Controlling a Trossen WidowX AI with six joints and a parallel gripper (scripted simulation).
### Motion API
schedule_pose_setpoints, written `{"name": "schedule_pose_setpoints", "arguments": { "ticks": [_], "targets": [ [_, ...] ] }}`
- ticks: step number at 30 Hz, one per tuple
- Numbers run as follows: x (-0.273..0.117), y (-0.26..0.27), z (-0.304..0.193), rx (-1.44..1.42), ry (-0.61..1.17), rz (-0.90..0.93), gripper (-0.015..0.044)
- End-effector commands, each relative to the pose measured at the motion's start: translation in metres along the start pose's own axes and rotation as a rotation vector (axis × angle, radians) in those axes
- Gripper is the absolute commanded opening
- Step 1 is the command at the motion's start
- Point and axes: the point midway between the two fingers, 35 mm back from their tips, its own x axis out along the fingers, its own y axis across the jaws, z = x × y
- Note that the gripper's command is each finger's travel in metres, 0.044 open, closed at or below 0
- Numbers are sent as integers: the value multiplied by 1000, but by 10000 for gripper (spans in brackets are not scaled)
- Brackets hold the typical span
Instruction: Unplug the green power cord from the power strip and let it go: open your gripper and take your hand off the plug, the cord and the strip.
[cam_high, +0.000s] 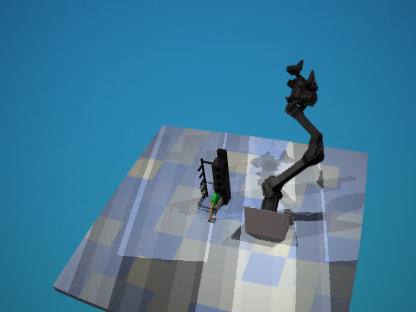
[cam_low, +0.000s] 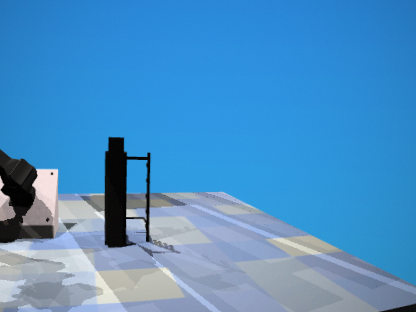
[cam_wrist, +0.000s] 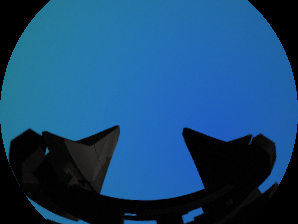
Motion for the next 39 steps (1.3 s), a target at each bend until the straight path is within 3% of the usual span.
{"name": "schedule_pose_setpoints", "arguments": {
  "ticks": [1, 9, 25, 39],
  "targets": [
    [0, 0, 2, -5, -5, -1, 374],
    [-8, -16, 83, -246, -232, -63, 164],
    [-85, -78, 244, -784, -634, -493, 160],
    [-195, -141, 327, -1168, -724, -1091, 160]
  ]
}}
